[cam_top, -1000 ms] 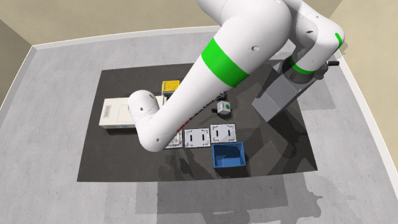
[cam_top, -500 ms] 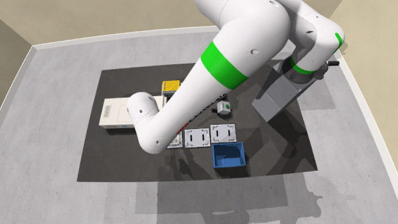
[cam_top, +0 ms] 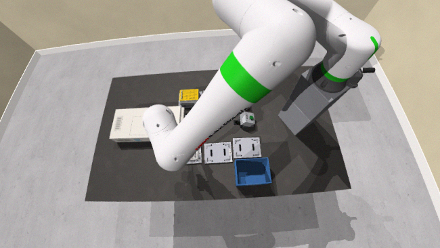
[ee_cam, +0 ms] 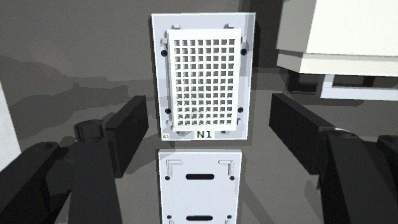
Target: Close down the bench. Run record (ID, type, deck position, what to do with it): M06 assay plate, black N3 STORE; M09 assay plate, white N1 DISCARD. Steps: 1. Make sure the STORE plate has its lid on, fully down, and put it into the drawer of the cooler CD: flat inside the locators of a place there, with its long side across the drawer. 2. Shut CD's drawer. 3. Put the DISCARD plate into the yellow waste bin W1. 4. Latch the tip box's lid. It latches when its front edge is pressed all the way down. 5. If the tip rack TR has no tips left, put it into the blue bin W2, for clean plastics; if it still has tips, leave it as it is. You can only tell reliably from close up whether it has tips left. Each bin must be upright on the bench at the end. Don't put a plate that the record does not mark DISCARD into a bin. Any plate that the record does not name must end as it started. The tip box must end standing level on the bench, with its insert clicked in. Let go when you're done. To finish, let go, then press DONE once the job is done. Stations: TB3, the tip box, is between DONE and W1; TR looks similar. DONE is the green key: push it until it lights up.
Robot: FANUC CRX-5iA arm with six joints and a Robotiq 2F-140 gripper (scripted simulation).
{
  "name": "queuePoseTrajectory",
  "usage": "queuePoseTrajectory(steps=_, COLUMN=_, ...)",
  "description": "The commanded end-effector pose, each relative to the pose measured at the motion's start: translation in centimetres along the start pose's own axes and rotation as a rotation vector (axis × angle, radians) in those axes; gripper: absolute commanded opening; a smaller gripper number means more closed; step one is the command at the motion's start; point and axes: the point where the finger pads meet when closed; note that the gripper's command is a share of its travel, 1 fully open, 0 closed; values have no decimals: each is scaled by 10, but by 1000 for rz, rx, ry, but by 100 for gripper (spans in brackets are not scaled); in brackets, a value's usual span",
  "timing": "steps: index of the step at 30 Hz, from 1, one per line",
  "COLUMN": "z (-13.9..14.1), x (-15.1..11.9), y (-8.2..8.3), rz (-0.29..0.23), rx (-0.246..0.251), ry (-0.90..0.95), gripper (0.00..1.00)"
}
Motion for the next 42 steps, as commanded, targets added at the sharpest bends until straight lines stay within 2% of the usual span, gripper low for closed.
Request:
queuePoseTrajectory(steps=1, z=0, x=1, y=-3, rz=2, rx=1, ry=0, gripper=70)
queuePoseTrajectory(steps=42, z=0, x=1, y=-52, rz=2, rx=1, ry=0, gripper=70)
Point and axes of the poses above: the point where the finger pads meet when closed, its own y axis back along the fingers, its own z axis across the jaws, x = y × z, and after that the axes turned 2 degrees about -y, right-handed
